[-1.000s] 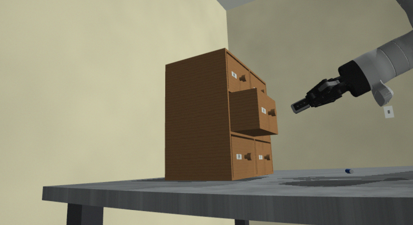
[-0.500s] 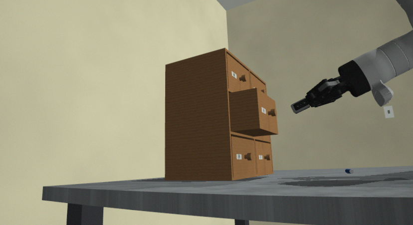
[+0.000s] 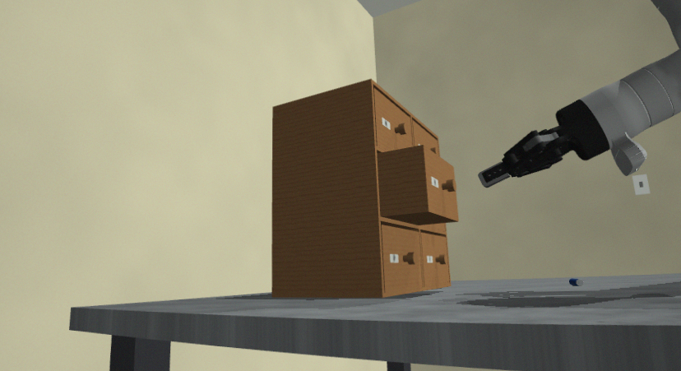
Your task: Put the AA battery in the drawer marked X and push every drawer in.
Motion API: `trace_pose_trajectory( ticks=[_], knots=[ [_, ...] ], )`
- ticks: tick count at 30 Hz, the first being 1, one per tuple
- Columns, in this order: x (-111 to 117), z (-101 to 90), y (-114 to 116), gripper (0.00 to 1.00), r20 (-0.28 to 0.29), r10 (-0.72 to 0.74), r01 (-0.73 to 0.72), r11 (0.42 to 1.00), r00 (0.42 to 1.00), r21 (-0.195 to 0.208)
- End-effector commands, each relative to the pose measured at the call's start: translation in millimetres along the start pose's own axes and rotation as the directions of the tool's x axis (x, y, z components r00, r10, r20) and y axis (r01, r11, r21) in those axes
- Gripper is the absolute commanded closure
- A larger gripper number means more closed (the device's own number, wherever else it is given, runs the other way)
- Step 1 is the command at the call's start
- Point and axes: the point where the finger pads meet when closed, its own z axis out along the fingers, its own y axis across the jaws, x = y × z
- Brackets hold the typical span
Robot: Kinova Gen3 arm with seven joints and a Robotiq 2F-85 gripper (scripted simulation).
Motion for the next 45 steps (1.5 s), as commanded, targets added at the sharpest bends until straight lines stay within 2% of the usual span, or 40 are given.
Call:
trace_pose_trajectory(
  ticks=[1,19,45],
  knots=[
    [-1.2,0.7,-0.1,1.0,0.002,0.002,-0.002,1.0,1.0,0.001],
    [-5.4,12.2,-0.1,1.0,0.002,0.002,-0.002,1.0,1.0,0.001],
    [-18.6,48.1,-0.2,1.0,0.002,0.002,-0.002,1.0,1.0,0.001]
  ],
)
